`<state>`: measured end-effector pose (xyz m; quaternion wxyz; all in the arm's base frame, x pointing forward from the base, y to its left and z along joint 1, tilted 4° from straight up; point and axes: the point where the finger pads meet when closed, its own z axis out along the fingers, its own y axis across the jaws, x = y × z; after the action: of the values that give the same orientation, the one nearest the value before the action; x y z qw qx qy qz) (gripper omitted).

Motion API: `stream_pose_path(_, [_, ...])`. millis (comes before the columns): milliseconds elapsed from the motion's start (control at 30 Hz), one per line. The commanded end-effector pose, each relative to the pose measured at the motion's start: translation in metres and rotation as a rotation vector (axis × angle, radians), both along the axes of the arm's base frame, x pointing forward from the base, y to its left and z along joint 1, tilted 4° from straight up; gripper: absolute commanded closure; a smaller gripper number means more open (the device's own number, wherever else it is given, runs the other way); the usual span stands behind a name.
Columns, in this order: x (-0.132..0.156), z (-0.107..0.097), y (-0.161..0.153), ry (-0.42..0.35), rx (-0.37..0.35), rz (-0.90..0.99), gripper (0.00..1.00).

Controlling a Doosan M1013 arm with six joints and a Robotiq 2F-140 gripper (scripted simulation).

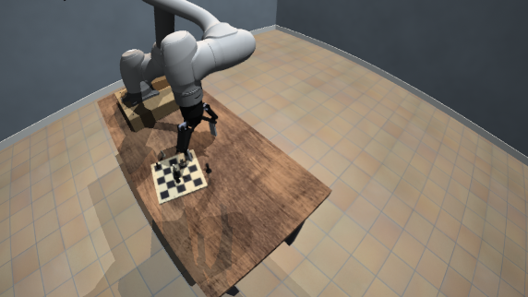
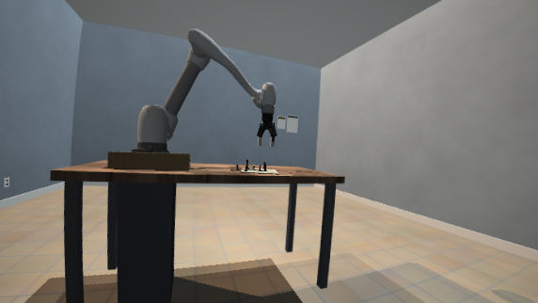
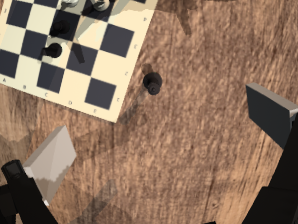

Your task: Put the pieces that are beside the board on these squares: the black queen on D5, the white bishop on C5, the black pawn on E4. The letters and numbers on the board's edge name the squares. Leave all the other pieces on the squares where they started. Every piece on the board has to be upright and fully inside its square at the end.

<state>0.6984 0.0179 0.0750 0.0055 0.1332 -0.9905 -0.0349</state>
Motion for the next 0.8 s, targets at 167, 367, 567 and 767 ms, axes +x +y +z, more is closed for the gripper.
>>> stream_pose_path(167, [0.0,0.0,0.0,-0.001,-0.004,0.001,0.0])
stream_pose_path(367, [0.0,-0.001,0.0,0.002,-0.005,-0.036,0.0])
stream_pose_path(567, [0.0,-0.005,0.0,0.02,-0.011,-0.302,0.0])
stream_pose_path(767, [0.0,-0.013,0.0,0.039,-0.008,-0.594,0.0])
